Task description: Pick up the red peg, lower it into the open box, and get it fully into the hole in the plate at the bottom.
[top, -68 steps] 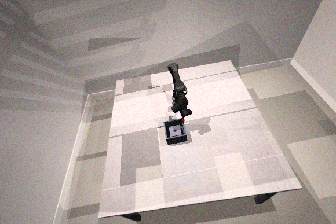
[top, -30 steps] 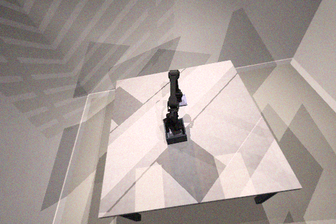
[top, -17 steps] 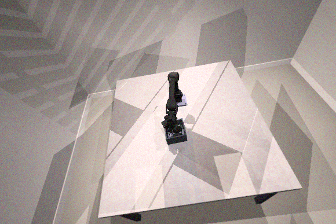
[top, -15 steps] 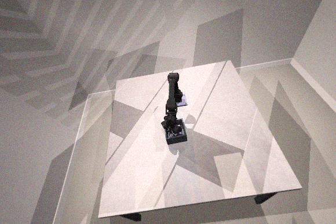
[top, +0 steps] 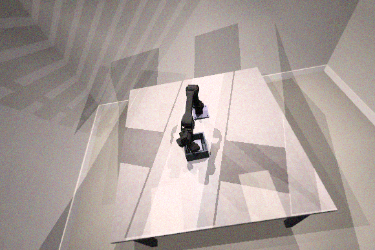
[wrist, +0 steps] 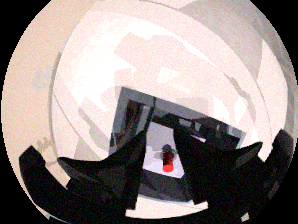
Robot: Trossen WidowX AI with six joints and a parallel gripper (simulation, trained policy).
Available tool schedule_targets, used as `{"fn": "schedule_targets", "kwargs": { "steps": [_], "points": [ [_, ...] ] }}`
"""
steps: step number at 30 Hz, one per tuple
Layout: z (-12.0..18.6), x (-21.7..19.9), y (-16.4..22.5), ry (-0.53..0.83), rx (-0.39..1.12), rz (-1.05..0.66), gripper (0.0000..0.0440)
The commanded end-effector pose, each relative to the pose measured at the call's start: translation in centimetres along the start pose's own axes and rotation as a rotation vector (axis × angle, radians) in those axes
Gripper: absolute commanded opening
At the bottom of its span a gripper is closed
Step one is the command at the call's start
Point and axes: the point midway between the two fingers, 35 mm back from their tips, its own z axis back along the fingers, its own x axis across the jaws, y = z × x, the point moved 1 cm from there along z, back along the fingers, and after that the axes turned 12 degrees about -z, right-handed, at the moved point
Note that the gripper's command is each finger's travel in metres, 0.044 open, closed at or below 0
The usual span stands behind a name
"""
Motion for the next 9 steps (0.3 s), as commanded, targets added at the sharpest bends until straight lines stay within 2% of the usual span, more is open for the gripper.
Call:
{"fn": "schedule_targets", "kwargs": {
  "steps": [1, 9],
  "points": [
    [0.0, 0.2, -0.7, 0.001, 0.004, 0.002, 0.0149],
    [-0.2, 0.0, -2.4, 0.023, 0.003, -0.005, 0.0152]
  ]
}}
